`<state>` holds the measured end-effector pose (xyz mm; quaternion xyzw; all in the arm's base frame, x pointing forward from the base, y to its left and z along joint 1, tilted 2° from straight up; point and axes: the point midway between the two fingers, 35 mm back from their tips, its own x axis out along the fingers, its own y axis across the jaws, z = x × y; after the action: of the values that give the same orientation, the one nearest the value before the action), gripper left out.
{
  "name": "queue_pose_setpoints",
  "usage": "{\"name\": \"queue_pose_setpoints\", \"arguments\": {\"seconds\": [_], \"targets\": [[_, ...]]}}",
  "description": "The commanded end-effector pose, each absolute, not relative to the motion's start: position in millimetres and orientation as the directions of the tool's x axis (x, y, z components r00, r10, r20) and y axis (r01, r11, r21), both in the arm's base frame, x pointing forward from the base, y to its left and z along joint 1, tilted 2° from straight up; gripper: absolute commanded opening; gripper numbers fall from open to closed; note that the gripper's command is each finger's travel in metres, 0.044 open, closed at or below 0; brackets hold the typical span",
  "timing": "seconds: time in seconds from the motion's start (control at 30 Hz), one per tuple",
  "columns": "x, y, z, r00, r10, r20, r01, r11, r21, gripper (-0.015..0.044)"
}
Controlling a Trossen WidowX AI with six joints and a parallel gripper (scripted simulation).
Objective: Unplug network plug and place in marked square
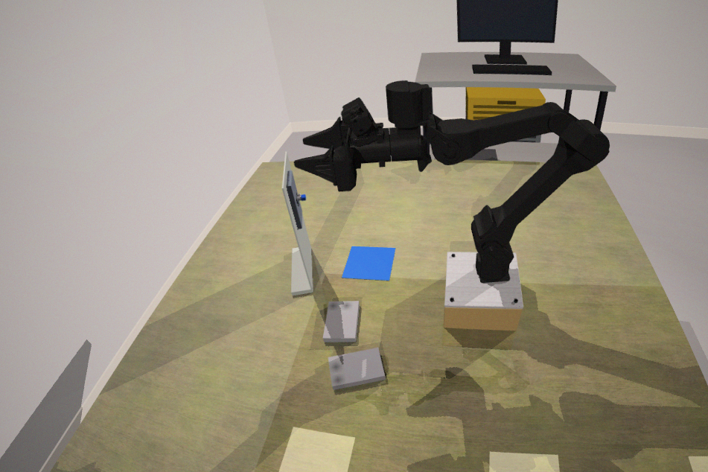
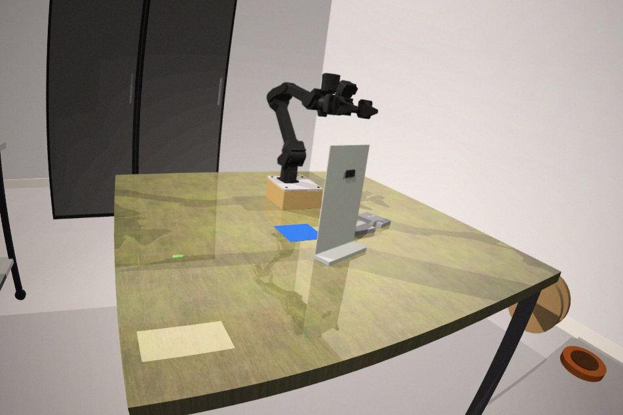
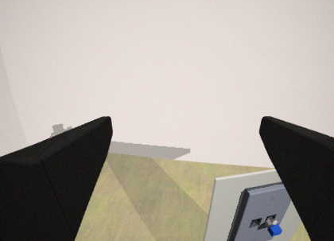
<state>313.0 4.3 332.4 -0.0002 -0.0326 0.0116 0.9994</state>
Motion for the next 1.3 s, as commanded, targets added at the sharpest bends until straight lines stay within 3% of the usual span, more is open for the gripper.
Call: {"name": "queue_pose_setpoints", "arguments": {"seconds": [0.0, 0.3, 0.77, 1.27], "targets": [[313, 4, 332, 0.998, 0.023, 0.065, -0.023, 1.0, -0.006, 0.0374], [331, -25, 299, 0.998, 0.007, 0.065, 0.011, 0.963, -0.27, 0.0156], [334, -76, 243, 0.998, -0.017, 0.062, 0.053, 0.754, -0.655, 0.0156], [305, -118, 189, 0.998, -0.044, 0.054, 0.066, 0.393, -0.917, 0.0156]]}}
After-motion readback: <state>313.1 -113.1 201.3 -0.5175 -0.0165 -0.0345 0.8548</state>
